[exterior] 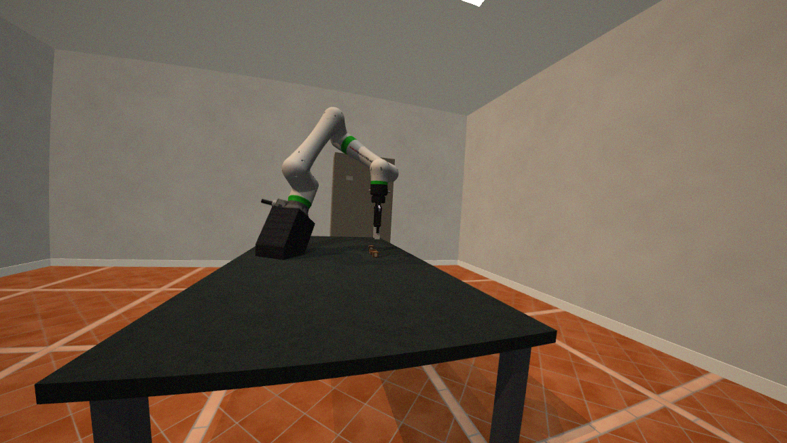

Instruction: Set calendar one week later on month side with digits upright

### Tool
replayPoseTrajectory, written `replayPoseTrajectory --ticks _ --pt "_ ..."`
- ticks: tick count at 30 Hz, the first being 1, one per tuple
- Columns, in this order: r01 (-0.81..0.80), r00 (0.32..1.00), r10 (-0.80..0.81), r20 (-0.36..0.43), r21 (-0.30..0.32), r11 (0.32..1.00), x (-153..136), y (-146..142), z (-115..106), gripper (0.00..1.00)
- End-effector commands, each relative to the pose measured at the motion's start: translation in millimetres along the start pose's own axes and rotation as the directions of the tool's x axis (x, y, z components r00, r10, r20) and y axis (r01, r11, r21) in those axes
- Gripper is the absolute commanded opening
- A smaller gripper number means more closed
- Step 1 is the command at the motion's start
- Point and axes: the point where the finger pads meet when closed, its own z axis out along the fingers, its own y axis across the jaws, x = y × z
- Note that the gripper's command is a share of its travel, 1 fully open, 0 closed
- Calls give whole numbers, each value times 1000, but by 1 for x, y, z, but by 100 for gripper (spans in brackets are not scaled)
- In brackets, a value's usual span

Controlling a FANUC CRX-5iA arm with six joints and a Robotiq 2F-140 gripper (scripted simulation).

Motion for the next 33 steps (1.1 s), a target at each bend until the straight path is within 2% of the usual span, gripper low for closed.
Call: replayPoseTrajectory --ticks 1,22,27,33 --pt "0 1000 0 0 0 1000 0 0 0 100" --pt "19 1000 -19 0 1 1000 0 1 0 100" --pt "92 996 -92 -1 2 996 -1 6 0 100" --pt "359 933 -359 -7 5 933 -5 24 2 100"
